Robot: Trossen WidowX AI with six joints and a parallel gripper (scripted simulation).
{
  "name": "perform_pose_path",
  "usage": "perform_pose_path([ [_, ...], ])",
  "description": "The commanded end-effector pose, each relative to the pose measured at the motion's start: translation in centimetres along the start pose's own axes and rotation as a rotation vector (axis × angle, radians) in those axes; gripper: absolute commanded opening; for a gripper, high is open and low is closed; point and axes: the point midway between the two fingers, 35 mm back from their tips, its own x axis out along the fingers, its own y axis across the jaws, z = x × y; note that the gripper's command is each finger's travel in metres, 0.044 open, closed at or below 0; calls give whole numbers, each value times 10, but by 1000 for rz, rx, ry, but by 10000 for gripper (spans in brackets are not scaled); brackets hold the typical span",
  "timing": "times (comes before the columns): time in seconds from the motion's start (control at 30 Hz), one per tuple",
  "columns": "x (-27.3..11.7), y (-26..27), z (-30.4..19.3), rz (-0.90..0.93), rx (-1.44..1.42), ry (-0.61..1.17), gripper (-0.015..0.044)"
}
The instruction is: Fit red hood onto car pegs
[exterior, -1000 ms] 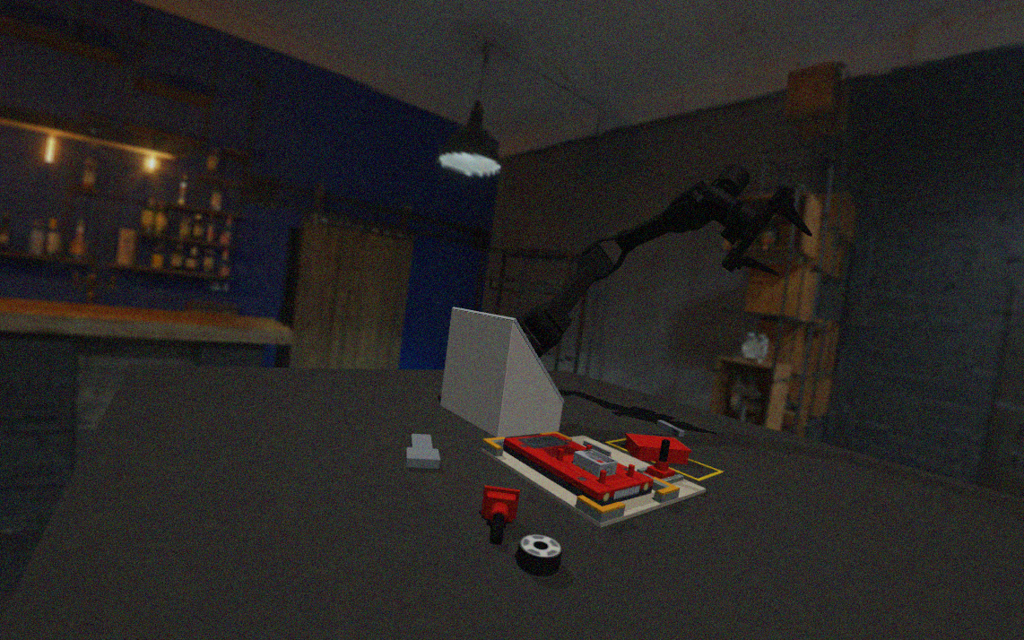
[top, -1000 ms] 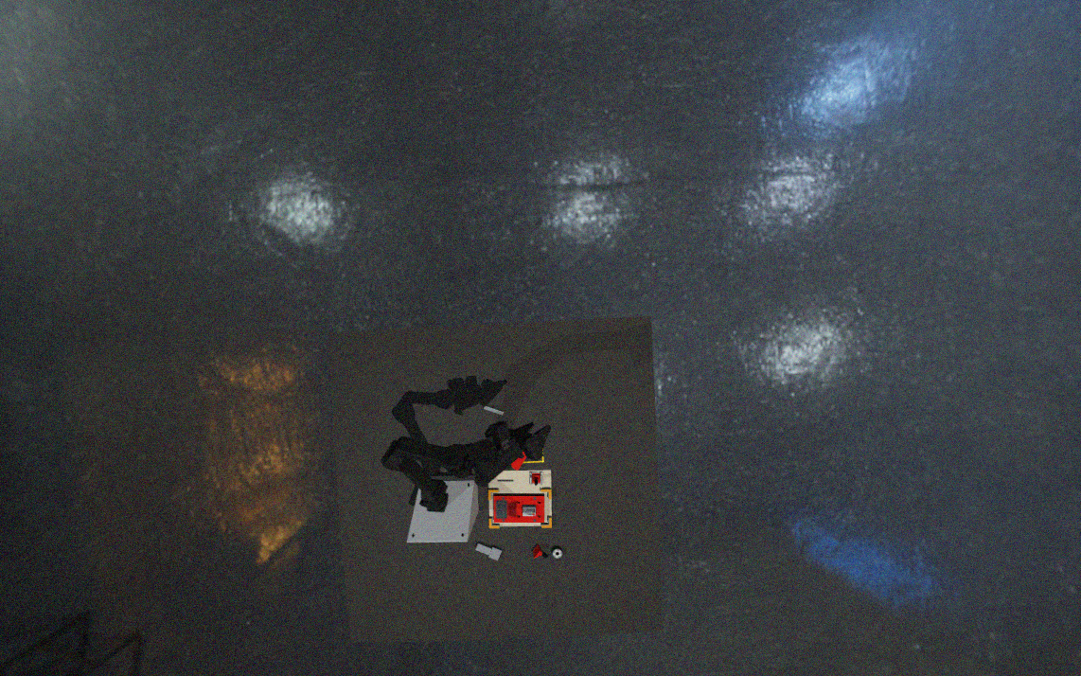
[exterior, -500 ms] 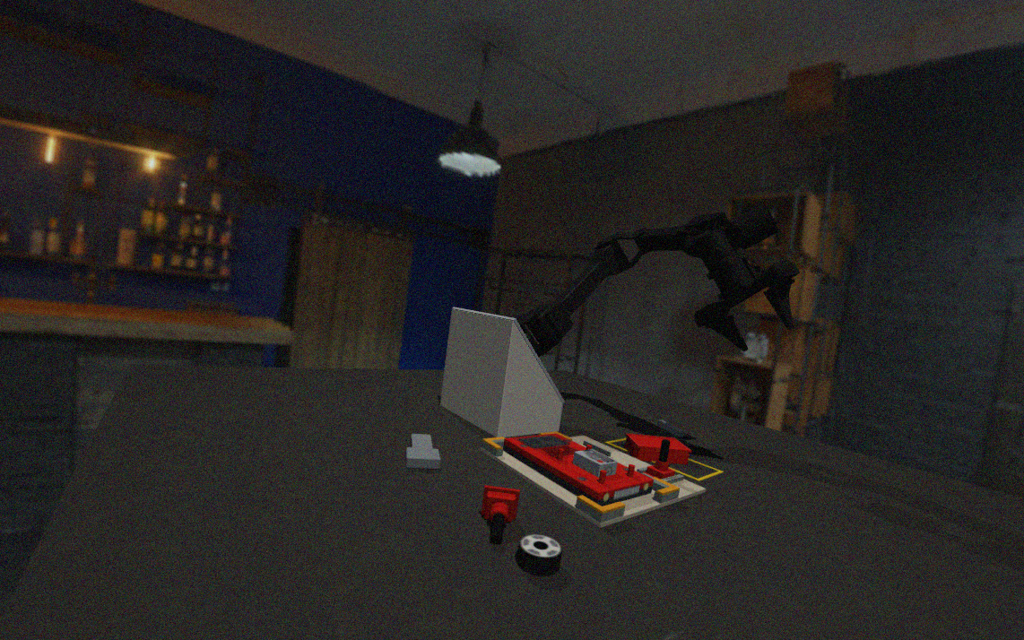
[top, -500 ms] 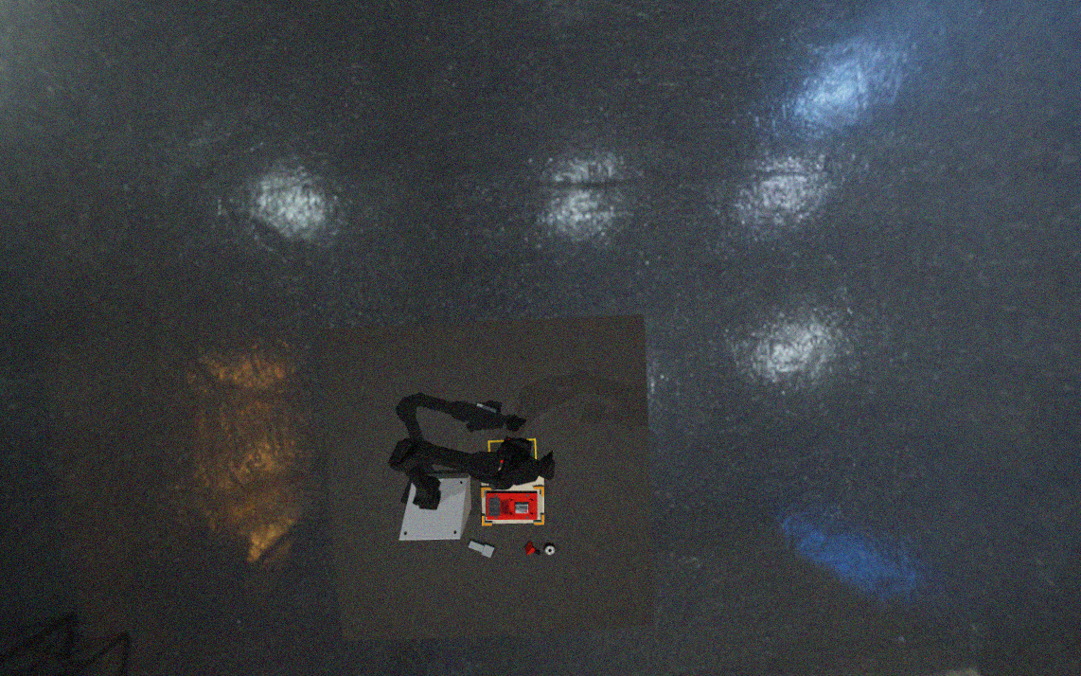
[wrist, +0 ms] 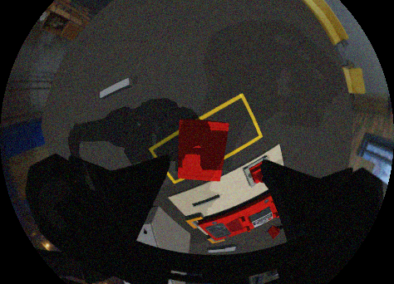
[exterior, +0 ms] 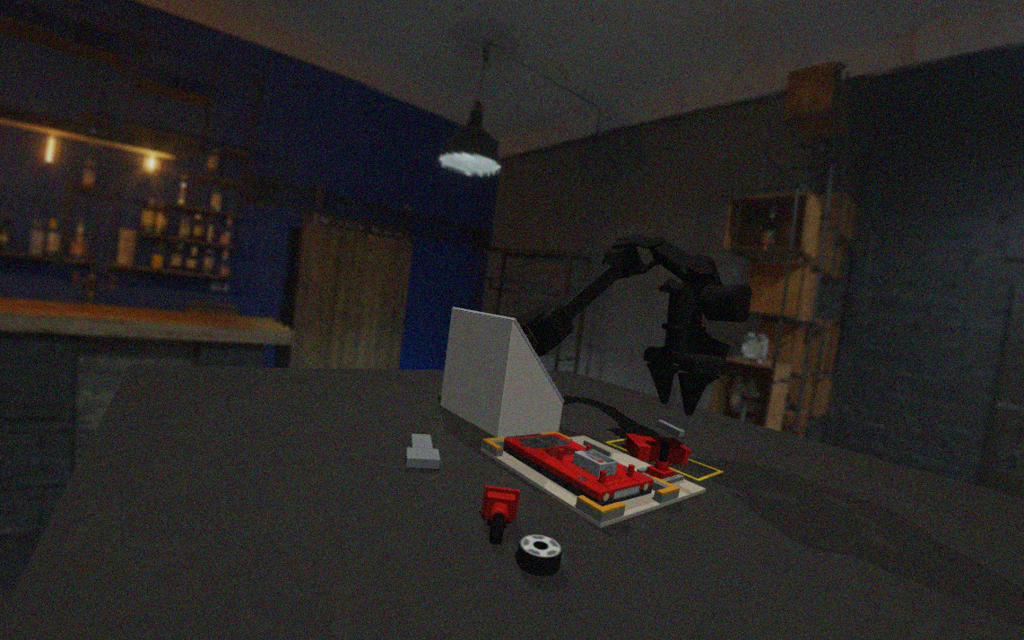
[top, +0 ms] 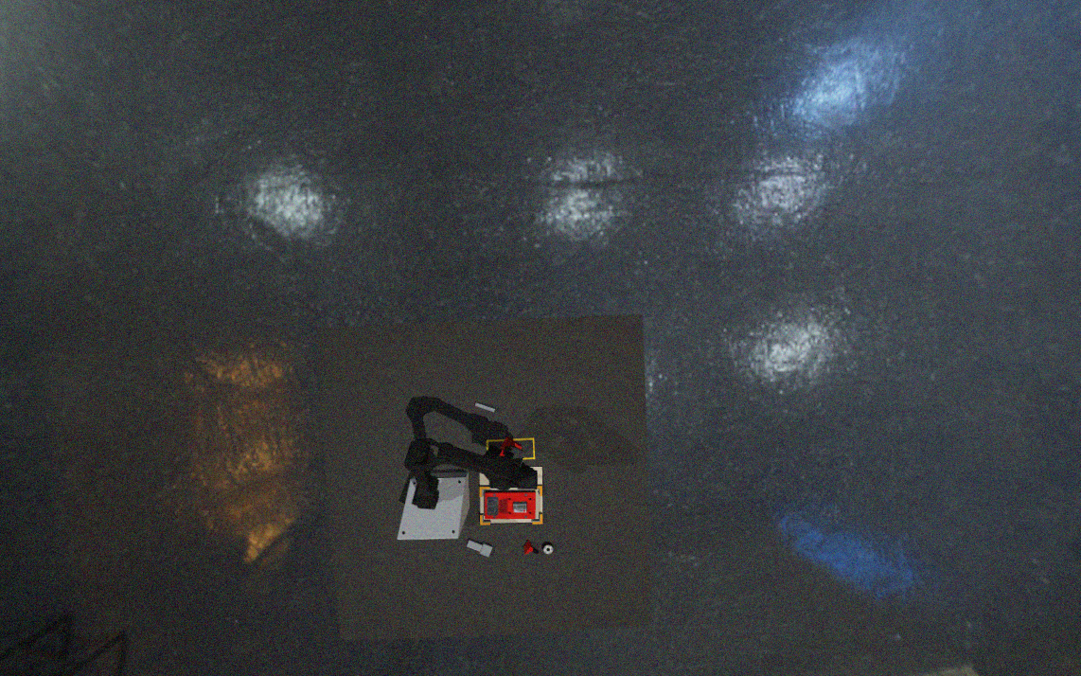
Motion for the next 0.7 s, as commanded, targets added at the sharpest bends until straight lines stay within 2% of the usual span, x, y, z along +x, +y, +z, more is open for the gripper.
perform_pose_path([
  [0.0,8,10,-14,44,35,45,440],
  [0.67,19,10,-15,44,35,46,440],
])
